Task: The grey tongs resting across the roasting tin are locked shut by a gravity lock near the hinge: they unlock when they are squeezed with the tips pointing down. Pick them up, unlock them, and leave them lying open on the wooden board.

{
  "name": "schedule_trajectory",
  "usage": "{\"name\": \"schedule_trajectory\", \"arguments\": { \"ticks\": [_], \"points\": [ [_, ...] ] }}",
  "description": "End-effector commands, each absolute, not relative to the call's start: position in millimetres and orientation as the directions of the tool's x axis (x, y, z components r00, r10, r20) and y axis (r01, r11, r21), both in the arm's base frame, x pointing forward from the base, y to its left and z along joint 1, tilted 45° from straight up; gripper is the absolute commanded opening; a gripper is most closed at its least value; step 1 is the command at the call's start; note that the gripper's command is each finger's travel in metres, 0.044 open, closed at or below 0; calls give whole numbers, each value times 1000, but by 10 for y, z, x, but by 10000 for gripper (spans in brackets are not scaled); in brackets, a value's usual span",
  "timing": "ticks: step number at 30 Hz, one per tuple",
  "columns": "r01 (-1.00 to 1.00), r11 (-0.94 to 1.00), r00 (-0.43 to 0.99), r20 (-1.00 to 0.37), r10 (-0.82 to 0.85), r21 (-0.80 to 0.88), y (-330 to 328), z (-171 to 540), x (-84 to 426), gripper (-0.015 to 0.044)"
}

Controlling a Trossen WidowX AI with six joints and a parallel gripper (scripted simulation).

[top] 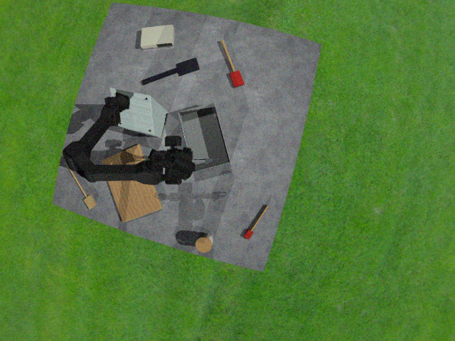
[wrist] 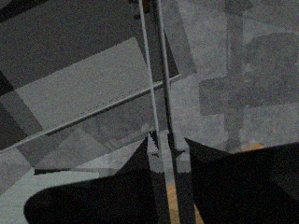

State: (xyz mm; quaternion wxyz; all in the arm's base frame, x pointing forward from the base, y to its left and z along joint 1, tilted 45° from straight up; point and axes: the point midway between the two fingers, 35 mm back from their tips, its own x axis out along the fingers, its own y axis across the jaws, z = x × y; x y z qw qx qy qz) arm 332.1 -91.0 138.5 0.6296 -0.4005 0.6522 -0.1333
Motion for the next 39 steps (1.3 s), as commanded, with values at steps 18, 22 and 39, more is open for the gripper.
{"name": "schedule_trajectory", "arguments": {
  "ticks": [18, 22, 39],
  "points": [
    [-135, 706, 117, -718, -686, -696, -1437, 1815, 2811, -150],
    [-80, 723, 113, -727, -677, -686, -1583, 1894, 2667, -150],
    [152, 739, 117, -731, -673, -656, -2037, 2209, 1983, -150]
  ]
}}
